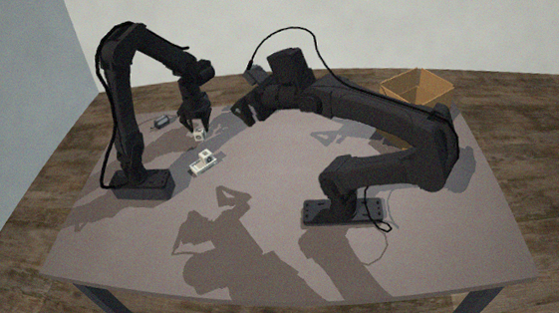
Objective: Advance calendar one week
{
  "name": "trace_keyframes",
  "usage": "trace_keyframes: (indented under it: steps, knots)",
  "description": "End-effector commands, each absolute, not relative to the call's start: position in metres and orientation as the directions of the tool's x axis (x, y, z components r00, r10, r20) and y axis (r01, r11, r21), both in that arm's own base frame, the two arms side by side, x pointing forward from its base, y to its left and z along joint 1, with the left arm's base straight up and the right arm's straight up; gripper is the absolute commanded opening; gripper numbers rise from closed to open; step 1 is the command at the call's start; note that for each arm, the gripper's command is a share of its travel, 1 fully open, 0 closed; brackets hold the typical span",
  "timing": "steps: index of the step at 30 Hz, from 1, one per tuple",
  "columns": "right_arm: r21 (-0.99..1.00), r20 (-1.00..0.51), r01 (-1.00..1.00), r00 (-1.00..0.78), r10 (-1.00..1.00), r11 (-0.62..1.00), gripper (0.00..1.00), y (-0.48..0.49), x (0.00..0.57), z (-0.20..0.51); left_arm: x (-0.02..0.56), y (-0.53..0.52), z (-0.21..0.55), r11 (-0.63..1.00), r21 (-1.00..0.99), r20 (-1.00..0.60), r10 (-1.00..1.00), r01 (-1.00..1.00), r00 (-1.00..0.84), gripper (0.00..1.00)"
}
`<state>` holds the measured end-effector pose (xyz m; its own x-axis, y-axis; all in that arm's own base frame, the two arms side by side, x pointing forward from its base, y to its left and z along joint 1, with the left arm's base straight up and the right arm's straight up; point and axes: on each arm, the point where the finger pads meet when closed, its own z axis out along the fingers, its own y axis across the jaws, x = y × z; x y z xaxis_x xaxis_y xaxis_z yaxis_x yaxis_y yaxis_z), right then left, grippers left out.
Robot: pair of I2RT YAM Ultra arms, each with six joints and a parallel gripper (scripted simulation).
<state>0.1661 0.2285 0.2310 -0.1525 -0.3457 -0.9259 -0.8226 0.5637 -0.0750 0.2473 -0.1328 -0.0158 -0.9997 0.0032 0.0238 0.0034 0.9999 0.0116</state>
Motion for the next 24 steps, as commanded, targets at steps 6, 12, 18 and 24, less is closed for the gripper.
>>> trace_keyframes:
  steps: [6, 12, 18, 24]
  knots:
    - [-0.074, -0.923, -0.823, -0.158, -0.352, 0.563, 1.00, 0.2287, 0.1657, 0.2282, 0.2555, -0.1332, -0.0238, 1.000, -0.002, -0.008, -0.016, -0.016, -1.000, 0.55]
    - [-0.074, -0.923, -0.823, -0.158, -0.352, 0.563, 1.00, 0.2287, 0.1657, 0.2282, 0.2583, -0.1347, -0.0223, 1.000, -0.007, -0.019, -0.016, -0.016, -1.000, 0.55]
    - [-0.074, -0.923, -0.823, -0.158, -0.352, 0.563, 1.00, 0.2287, 0.1657, 0.2282, 0.2583, -0.1347, -0.0223, 1.000, -0.007, -0.019, -0.016, -0.016, -1.000, 0.47]
    - [-0.074, -0.923, -0.823, -0.158, -0.352, 0.563, 1.00, 0.2287, 0.1657, 0.2282, 0.2554, -0.1357, -0.0217, 1.000, -0.005, -0.009, -0.009, -0.009, -1.000, 0.43]
